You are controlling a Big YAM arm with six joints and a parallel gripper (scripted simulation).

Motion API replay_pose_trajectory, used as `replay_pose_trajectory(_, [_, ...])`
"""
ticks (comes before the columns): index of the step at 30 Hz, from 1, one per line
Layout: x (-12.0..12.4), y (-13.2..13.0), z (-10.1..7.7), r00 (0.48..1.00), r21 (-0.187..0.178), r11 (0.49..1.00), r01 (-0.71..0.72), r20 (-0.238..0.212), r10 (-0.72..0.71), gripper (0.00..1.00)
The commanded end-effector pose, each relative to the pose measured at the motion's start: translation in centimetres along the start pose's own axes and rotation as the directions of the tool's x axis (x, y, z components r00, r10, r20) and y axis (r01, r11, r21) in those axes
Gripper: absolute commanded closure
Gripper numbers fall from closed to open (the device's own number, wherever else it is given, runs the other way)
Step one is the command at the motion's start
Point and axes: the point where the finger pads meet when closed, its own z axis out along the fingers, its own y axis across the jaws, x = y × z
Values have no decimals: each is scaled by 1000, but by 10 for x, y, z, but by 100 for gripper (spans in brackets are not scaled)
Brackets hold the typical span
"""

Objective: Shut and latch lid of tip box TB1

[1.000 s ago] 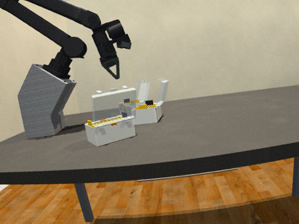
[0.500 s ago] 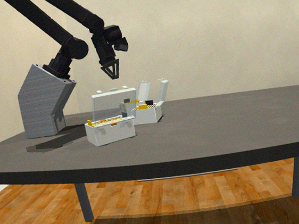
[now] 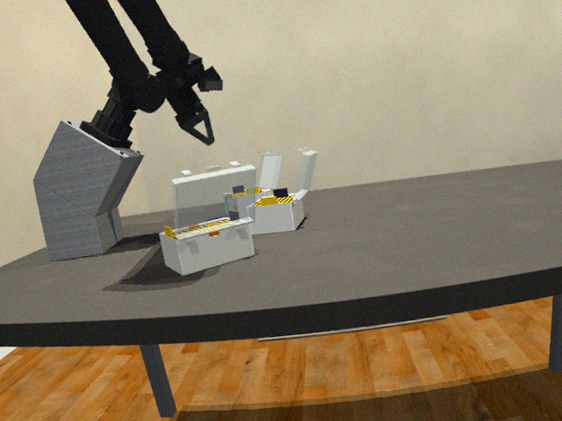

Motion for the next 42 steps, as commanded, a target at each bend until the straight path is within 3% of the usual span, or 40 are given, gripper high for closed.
replay_pose_trajectory(1, [10, 14, 2, 980, 145, 969, -199, 42, 195, 0])
replay_pose_trajectory(4, [22, 27, -1, 961, 172, 947, -271, 103, 256, 0])
replay_pose_trajectory(10, [40, 49, -6, 962, 173, 947, -269, 103, 254, 0])
replay_pose_trajectory(13, [38, 44, -3, 959, 196, 940, -280, 110, 263, 0])
replay_pose_trajectory(17, [40, 48, -6, 961, 179, 946, -272, 102, 257, 0])
replay_pose_trajectory(27, [40, 48, -6, 961, 179, 946, -271, 102, 257, 0])
replay_pose_trajectory(29, [49, 32, 7, 967, 204, 947, -248, 105, 230, 0])
replay_pose_trajectory(33, [54, 31, 16, 967, 205, 947, -248, 104, 231, 0])
replay_pose_trajectory(42, [75, 27, 56, 968, 205, 947, -248, 98, 232, 0])
